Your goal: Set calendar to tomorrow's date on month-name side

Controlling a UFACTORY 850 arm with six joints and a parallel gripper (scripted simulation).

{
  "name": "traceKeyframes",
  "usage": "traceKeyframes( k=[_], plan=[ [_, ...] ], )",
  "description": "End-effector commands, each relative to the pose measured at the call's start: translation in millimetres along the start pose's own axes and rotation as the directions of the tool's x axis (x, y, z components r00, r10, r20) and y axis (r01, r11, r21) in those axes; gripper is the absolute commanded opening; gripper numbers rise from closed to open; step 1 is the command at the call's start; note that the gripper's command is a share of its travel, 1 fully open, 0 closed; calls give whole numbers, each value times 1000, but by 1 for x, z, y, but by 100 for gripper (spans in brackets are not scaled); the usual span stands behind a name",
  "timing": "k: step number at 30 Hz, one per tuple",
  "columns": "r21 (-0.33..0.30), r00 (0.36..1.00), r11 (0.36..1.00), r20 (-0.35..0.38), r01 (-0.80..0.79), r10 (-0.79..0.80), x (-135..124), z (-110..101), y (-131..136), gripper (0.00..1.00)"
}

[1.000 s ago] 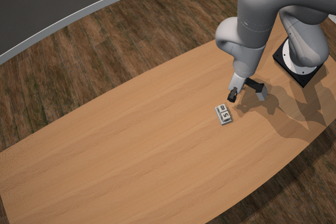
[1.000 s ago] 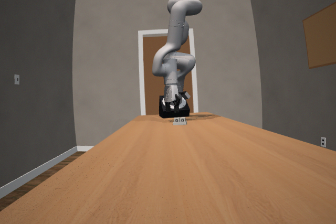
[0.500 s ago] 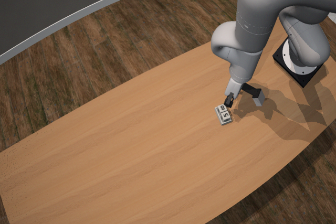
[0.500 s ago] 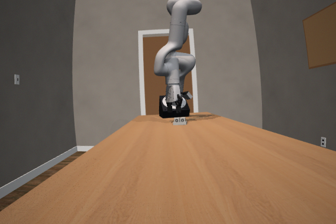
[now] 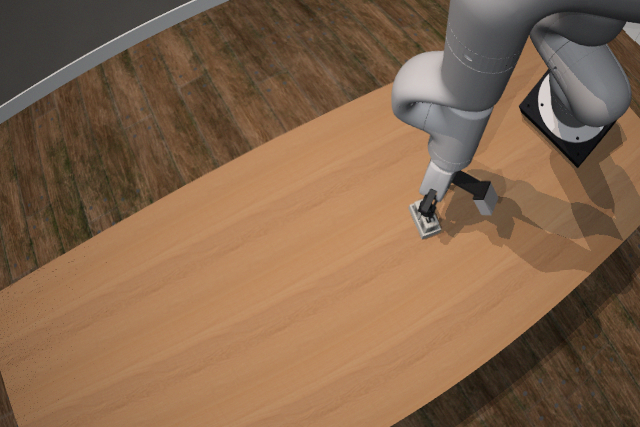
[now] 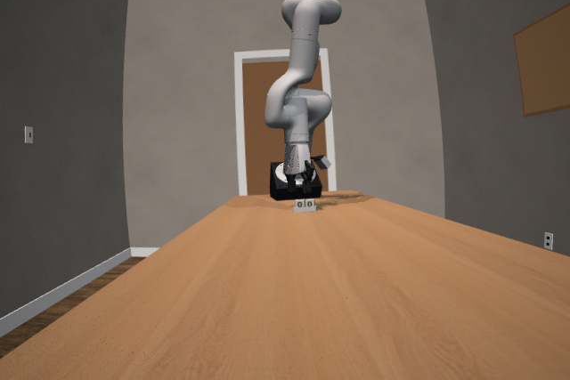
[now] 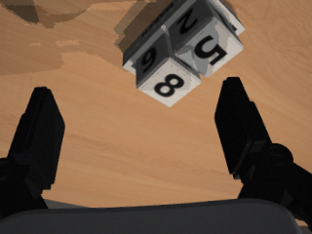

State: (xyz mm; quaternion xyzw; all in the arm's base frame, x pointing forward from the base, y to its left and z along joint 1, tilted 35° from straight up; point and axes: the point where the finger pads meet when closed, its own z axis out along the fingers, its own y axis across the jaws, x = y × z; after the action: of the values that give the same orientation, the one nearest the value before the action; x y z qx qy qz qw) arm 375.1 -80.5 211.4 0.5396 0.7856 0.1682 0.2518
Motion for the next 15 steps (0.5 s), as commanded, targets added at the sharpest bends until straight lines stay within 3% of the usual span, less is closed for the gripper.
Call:
traceKeyframes(
  k=[1, 15],
  plan=[
    [-1, 1000, 1000, 0, 0, 0, -1, 0, 8, 100],
    [-1, 1000, 1000, 0, 0, 0, -7, 3, 46, 100]
  ],
)
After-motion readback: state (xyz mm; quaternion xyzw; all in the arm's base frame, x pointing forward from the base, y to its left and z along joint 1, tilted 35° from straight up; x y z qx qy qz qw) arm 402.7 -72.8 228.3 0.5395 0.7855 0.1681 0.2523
